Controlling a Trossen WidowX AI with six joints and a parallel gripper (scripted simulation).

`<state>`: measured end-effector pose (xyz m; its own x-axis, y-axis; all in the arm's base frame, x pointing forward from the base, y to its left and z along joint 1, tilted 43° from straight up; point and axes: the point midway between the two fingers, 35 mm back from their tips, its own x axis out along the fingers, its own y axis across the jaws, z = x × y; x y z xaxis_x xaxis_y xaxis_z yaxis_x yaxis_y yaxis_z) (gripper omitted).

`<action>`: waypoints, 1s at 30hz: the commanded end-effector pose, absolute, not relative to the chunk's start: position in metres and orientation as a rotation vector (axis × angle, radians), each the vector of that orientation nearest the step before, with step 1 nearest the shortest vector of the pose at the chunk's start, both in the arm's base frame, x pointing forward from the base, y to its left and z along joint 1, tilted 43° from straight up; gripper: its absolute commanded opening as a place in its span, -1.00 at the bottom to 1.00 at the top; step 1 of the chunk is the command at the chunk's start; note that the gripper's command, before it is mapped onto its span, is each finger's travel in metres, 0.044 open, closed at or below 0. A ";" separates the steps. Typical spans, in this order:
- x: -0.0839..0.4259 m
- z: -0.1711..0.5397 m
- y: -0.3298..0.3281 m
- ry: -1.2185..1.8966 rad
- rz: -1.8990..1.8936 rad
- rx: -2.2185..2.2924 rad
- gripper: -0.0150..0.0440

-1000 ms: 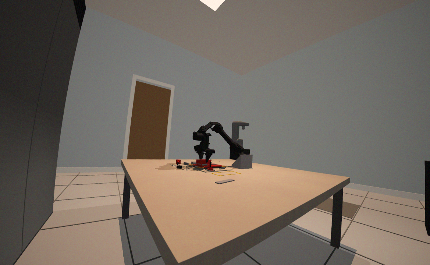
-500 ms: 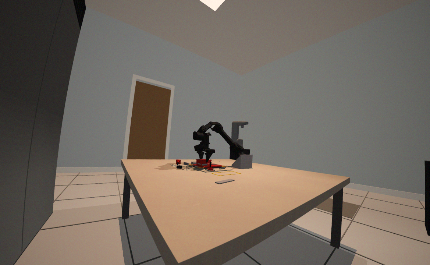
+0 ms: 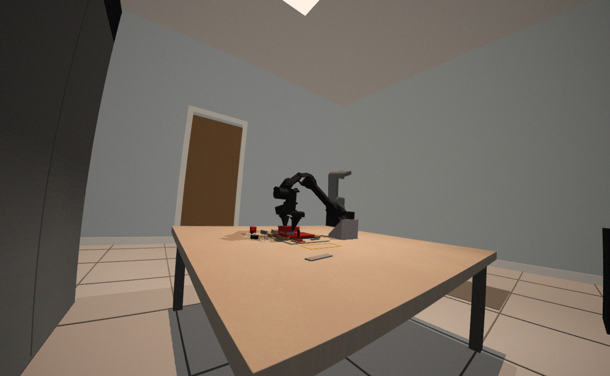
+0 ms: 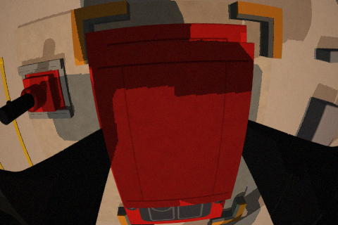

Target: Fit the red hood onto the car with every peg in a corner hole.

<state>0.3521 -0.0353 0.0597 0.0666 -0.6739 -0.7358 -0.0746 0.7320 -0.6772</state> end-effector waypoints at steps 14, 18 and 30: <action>0.352 0.053 -0.041 1.459 -0.502 -0.656 -0.49; 0.352 0.052 -0.042 1.459 -0.502 -0.657 -0.49; 0.353 0.049 -0.045 1.458 -0.505 -0.655 -0.49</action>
